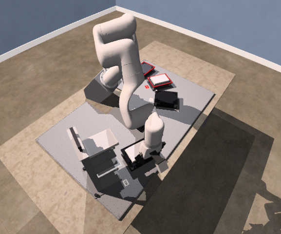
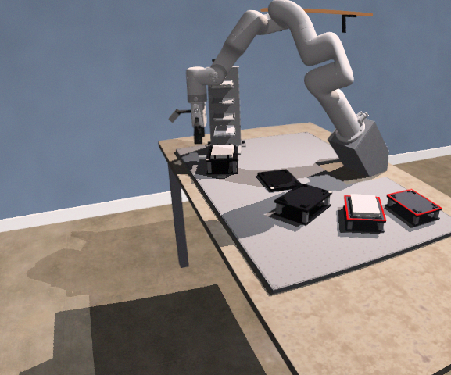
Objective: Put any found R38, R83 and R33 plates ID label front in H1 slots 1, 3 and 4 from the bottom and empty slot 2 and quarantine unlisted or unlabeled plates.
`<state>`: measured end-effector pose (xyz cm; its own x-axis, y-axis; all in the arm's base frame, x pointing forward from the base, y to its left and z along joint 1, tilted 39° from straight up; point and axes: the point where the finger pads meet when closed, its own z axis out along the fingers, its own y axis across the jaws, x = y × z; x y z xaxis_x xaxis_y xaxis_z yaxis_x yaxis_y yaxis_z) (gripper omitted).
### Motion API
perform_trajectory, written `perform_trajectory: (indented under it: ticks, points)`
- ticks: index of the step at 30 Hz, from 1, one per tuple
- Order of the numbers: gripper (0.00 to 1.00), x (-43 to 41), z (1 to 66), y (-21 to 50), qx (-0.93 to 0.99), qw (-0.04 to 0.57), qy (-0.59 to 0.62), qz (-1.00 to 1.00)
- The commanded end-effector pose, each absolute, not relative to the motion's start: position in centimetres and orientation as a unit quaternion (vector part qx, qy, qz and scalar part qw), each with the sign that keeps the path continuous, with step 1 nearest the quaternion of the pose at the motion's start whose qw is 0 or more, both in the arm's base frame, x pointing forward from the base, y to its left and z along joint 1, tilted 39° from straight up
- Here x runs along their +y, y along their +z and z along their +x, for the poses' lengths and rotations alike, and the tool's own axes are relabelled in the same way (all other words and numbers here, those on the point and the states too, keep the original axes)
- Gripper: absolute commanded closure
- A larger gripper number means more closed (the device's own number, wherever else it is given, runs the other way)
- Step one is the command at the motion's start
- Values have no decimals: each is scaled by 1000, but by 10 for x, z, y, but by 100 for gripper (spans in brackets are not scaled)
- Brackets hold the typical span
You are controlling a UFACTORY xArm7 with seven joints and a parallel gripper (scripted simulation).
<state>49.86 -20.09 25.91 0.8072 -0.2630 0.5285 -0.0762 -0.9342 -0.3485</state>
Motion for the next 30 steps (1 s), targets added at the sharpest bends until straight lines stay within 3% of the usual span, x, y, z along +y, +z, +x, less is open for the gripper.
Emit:
perform_trajectory:
  ticks: [1, 30]
  points:
    - [0, -202, 501, 258, 91, 157, -298, -937]
    - [0, -199, 507, 251, 91, 157, -298, -937]
